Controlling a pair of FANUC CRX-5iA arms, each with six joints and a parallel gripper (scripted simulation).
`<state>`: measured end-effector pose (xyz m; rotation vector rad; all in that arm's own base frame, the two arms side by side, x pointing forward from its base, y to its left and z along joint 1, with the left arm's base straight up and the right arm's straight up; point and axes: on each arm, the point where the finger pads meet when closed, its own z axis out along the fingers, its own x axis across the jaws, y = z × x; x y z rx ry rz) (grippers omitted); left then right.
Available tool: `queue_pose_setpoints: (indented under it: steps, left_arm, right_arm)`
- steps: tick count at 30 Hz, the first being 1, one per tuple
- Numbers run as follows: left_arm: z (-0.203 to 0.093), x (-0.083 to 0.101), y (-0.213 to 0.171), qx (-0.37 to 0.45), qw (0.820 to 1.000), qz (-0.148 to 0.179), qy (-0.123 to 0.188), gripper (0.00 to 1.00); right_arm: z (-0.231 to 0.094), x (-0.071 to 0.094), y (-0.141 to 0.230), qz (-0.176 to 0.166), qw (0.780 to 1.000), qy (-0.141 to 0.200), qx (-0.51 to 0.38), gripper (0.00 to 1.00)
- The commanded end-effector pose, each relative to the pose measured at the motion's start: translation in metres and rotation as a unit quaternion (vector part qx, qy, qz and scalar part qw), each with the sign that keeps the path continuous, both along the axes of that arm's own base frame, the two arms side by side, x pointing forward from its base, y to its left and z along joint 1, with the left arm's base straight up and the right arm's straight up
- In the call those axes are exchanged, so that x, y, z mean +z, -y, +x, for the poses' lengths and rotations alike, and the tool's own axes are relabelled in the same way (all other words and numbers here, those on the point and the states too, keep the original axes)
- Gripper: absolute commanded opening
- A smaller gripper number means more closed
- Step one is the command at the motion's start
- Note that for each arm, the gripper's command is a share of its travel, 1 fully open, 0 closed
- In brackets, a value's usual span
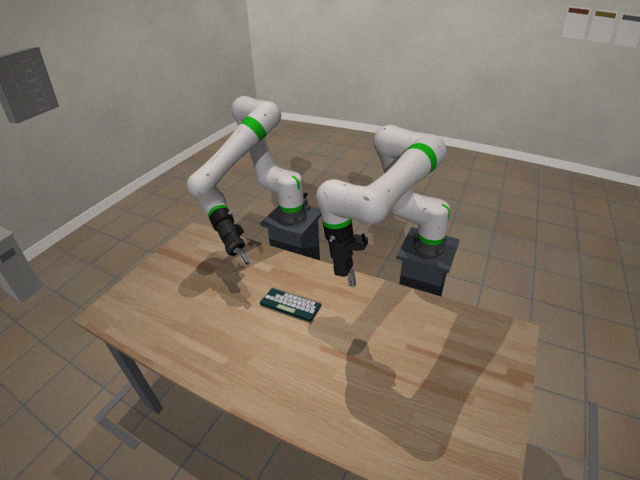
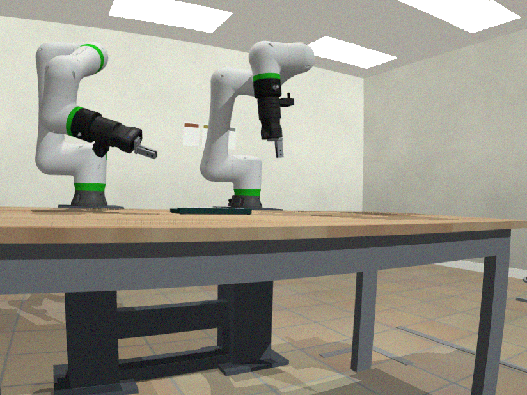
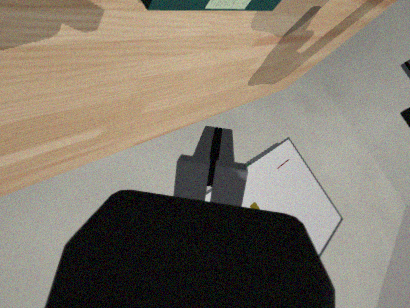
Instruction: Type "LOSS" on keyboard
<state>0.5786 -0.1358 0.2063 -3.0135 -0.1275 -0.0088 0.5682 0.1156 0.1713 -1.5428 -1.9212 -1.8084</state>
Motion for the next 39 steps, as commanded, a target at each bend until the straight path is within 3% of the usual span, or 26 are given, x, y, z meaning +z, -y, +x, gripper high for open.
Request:
queue_pose_setpoints:
  steps: [1,17,18,25,32,34,39]
  left_arm:
    - [0.000,0.001,0.000,0.000,1.000,-0.001,0.001,0.17]
    - [0.000,0.001,0.000,0.000,1.000,-0.001,0.001,0.17]
    - [0.000,0.001,0.000,0.000,1.000,-0.001,0.001,0.00]
    - [0.006,-0.007,0.014,0.064,0.998,0.000,0.028,0.00]
    - [0.012,-0.016,0.031,0.136,0.989,-0.003,0.058,0.00]
    - [0.012,-0.016,0.031,0.136,0.989,-0.003,0.058,0.00]
    - [0.017,-0.025,0.047,0.202,0.976,-0.009,0.085,0.00]
  right_arm:
    - [0.000,0.001,0.000,0.000,1.000,0.001,0.000,0.17]
    - [0.000,0.001,0.000,0.000,1.000,0.001,0.000,0.17]
    - [0.000,0.001,0.000,0.000,1.000,0.001,0.000,1.00]
    - [-0.002,0.000,0.015,-0.004,1.000,-0.010,-0.005,1.00]
    - [-0.015,-0.006,0.082,-0.021,0.998,-0.060,-0.030,1.00]
    - [-0.015,-0.006,0.082,-0.021,0.998,-0.060,-0.030,1.00]
    - [-0.039,-0.010,0.158,-0.043,0.988,-0.129,-0.074,1.00]
